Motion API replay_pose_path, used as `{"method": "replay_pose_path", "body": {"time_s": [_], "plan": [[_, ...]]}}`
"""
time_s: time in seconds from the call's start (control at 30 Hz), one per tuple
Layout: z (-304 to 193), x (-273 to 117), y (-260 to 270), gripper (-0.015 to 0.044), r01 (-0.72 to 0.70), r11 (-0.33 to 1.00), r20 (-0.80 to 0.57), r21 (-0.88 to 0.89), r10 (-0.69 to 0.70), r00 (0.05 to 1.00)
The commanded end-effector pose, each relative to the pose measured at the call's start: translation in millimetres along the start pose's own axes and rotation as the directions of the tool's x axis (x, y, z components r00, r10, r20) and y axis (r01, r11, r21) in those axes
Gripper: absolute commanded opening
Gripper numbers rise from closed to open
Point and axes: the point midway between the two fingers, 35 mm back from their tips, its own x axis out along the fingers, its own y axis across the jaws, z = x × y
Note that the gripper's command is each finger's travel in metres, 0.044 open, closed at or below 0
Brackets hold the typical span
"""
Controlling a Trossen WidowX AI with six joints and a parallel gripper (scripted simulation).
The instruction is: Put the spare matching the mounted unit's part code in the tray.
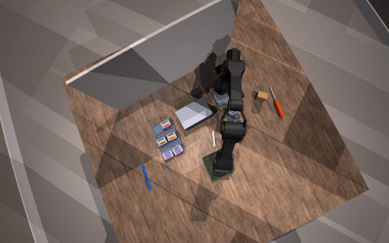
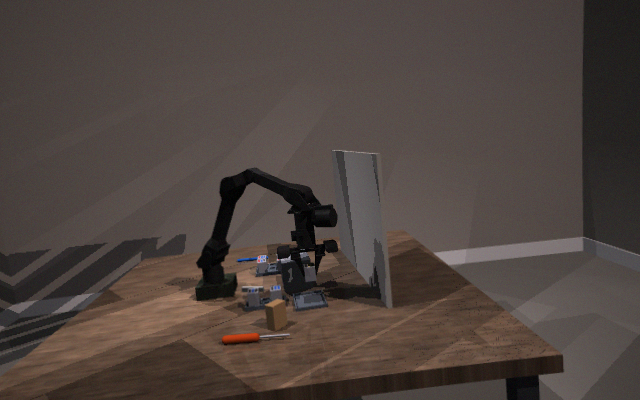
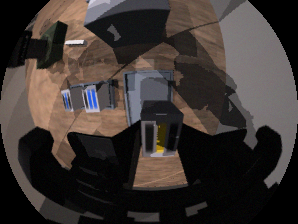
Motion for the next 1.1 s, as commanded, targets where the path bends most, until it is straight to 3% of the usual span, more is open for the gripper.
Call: {"method": "replay_pose_path", "body": {"time_s": [0.0, 1.07], "plan": [[0.3, 5.6, 1.6, 0.0, -0.008, 1.0, 0.002, -0.002, 0.008, 1.0], [1.5, 30.7, 4.0, 0.0, -0.008, 1.0, 0.003, -0.002, 0.008, 1.0]]}}
